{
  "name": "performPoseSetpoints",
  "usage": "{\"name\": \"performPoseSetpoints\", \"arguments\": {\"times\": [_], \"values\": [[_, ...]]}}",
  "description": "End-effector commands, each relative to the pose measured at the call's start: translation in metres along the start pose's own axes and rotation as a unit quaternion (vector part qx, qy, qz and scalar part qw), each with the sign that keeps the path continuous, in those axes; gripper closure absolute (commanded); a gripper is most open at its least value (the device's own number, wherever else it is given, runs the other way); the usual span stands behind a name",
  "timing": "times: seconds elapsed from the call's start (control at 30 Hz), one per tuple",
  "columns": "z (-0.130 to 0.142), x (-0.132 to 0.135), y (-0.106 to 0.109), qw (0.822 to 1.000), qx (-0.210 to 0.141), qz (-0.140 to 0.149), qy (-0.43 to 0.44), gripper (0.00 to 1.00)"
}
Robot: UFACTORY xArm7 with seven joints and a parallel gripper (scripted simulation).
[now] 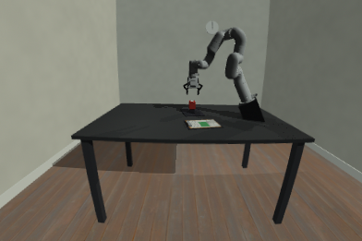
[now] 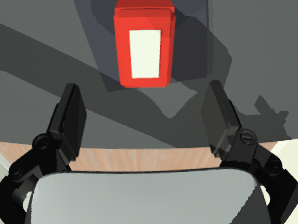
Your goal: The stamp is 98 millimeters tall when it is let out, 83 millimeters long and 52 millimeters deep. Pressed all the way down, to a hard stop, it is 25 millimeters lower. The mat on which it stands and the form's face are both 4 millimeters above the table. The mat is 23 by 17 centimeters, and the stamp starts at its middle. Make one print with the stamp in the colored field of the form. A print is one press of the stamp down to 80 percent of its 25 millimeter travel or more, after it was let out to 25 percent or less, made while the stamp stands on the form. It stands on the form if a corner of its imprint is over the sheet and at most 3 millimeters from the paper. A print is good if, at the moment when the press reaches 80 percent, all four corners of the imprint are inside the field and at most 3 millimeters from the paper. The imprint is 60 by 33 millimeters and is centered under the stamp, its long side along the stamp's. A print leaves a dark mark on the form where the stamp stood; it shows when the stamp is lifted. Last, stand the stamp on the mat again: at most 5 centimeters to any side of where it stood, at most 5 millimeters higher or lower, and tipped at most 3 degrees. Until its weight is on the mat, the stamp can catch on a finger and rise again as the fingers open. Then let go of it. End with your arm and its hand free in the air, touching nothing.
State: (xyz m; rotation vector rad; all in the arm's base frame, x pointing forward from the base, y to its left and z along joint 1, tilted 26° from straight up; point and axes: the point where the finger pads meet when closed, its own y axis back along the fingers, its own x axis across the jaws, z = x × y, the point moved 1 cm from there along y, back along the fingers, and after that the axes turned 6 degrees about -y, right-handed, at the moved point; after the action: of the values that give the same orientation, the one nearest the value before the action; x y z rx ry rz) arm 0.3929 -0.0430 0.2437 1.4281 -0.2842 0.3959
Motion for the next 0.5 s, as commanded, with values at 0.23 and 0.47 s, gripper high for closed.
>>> {"name": "performPoseSetpoints", "arguments": {"times": [0.23,0.47], "values": [[0.000,0.001,0.050,1.000,-0.001,0.002,0.000,0.00],[-0.035,0.000,0.046,0.996,0.004,-0.004,0.090,0.00]]}}
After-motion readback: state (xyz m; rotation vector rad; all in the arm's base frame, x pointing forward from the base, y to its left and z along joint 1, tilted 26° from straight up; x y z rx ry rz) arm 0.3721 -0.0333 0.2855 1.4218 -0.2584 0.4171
